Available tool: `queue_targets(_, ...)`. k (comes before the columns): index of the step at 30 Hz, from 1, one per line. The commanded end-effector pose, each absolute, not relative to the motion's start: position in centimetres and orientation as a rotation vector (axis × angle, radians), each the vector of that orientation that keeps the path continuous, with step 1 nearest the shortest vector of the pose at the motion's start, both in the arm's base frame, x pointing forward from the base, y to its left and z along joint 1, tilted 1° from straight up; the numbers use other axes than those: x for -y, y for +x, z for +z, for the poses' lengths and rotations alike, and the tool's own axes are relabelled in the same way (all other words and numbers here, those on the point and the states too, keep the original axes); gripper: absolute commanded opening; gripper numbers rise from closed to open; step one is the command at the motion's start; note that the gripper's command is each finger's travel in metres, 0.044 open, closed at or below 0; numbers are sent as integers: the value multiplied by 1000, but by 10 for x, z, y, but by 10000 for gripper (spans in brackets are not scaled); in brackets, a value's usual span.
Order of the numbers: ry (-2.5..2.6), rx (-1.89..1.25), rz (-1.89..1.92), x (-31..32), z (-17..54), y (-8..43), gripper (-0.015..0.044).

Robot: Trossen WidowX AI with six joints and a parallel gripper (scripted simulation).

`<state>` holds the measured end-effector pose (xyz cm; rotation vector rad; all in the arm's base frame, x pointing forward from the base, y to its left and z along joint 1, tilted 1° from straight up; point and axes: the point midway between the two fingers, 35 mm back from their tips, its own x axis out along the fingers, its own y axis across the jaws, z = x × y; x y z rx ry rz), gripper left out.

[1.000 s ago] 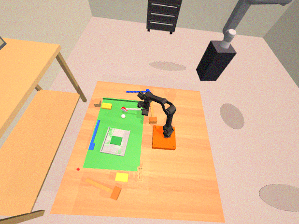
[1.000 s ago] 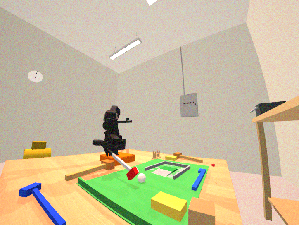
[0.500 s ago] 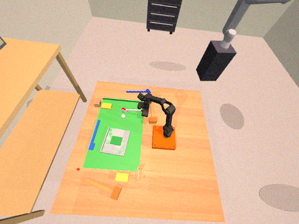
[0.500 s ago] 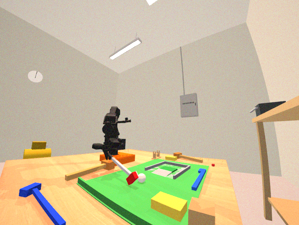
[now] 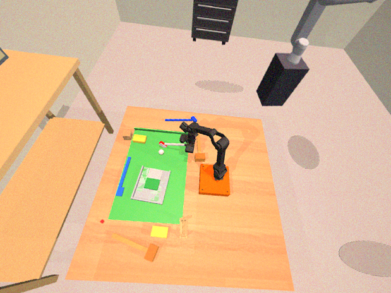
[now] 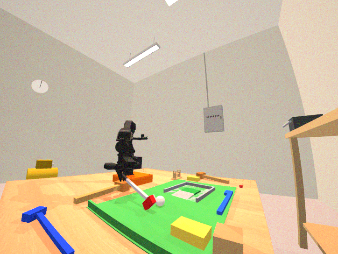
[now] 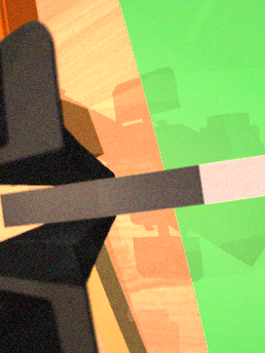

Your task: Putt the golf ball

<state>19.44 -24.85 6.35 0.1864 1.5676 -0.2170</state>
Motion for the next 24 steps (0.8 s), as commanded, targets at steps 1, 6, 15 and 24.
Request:
queue_targets(1,181,-1563,-222,258,65,193,0)
queue_targets(6,177,-1560,-228,278,64,188,0)
queue_targets(15,184,-1563,-223,276,62,188,0)
queue_targets(24,186,-1559,-220,195,62,218,0)
